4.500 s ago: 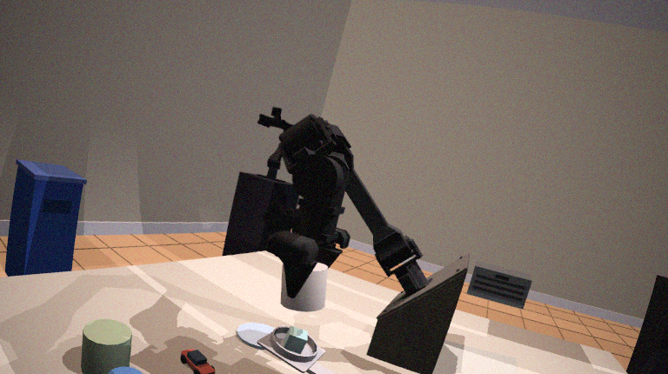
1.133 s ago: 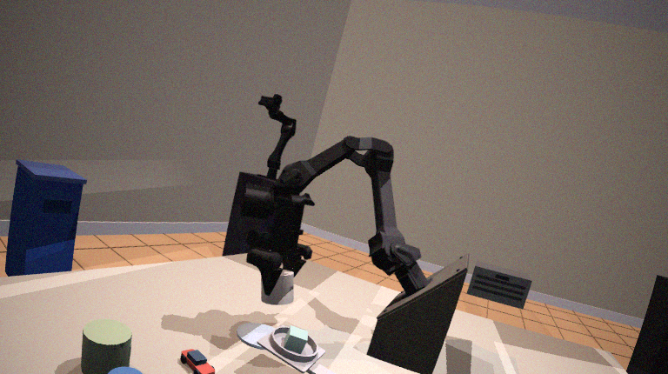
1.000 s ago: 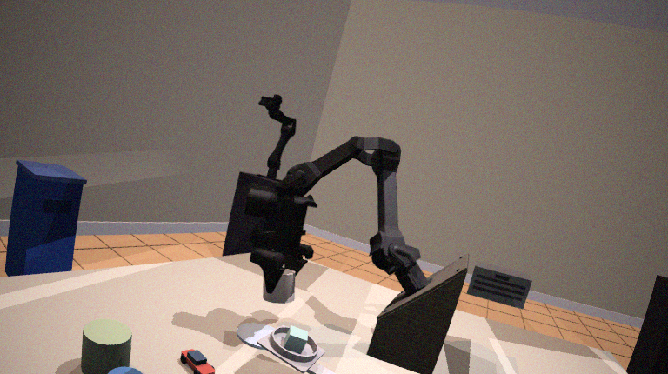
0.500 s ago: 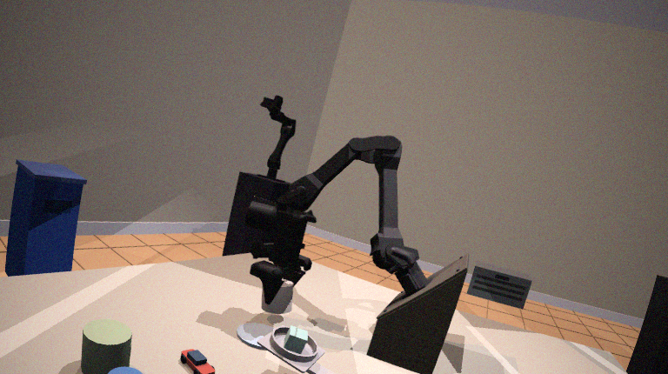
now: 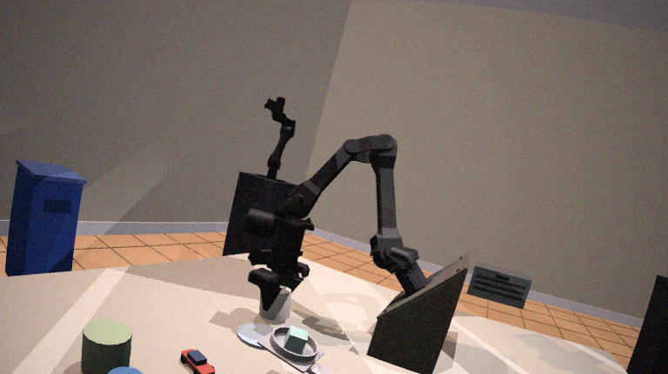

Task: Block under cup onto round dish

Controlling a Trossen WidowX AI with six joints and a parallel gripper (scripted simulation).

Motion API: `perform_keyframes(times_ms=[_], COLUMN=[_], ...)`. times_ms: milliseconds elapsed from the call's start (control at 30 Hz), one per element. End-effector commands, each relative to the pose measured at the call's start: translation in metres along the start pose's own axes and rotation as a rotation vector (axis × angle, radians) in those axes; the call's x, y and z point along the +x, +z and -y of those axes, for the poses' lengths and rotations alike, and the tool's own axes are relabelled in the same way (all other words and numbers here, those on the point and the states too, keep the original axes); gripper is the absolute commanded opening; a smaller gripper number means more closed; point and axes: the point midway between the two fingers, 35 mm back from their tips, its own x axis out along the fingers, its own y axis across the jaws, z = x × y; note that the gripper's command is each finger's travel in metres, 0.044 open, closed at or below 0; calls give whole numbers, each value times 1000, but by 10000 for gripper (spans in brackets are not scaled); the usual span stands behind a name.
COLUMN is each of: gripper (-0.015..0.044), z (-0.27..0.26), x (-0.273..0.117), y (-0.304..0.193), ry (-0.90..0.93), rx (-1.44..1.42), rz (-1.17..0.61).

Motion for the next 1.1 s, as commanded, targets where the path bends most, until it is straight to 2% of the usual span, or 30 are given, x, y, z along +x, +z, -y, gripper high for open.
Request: perform_keyframes(times_ms=[0, 67, 567, 633, 733, 933, 1067], gripper=[0, 0, 394, 440, 440, 440, 335], z=[0, 1, 0, -1, 0, 0, -7], x=[9, 12, 4, -7, -46, -49, -54], y=[-4, -4, 0, -1, -3, -3, -2], ry=[-2, -2, -1, 0, 0, 0, 35], rx=[-8, -8, -1, -2, -6, -7, -34], rz=[-11, -11, -1, -5, -13, -13, -9])
